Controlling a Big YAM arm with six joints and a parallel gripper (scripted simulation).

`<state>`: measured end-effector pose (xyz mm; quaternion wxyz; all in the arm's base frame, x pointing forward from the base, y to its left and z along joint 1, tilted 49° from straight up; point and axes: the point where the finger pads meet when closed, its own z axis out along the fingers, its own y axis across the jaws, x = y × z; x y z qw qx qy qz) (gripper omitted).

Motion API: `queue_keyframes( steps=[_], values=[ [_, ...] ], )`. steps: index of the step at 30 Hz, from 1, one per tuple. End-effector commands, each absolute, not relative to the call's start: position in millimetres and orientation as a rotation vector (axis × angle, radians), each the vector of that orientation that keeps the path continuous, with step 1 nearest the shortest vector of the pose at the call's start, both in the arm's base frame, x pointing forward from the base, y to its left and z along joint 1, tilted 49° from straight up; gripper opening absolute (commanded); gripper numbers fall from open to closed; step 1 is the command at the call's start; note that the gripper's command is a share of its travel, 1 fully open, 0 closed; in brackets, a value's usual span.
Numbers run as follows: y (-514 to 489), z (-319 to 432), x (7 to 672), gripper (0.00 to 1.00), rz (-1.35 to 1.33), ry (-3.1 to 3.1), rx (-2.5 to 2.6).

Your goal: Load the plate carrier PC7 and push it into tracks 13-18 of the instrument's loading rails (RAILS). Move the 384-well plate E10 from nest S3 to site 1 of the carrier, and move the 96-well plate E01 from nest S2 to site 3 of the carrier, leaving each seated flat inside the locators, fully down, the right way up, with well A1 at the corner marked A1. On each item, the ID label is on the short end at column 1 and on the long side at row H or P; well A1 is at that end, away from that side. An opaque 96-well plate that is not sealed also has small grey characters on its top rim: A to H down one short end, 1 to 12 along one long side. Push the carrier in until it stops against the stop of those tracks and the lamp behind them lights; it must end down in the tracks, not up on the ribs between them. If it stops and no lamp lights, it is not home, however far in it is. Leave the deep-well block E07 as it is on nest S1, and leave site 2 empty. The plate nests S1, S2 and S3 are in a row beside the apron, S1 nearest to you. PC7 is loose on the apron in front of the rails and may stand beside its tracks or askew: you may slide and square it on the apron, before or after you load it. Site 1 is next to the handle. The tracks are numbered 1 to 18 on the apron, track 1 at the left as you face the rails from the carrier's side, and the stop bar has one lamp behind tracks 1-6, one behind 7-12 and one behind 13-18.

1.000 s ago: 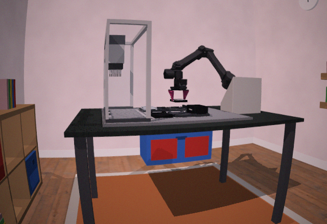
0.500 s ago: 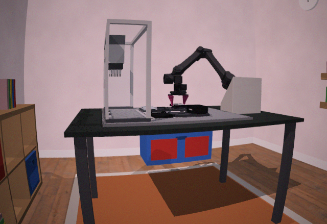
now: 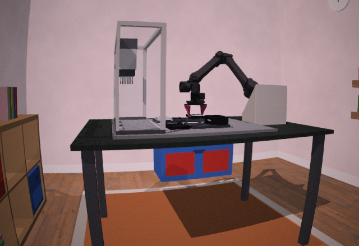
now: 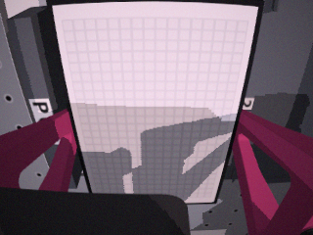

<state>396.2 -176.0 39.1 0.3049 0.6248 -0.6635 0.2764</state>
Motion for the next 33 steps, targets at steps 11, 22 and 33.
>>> queue_keyframes(
  steps=[11, 22, 33],
  values=[
    [-182.3, 41.4, 403.1, 0.00, 0.748, -1.762, 1.658],
    [-182.5, 36.4, 399.9, 0.00, 0.737, -1.754, 1.662],
    [-184.0, 35.1, 399.2, 0.00, 0.737, -1.755, 1.661]
  ],
)
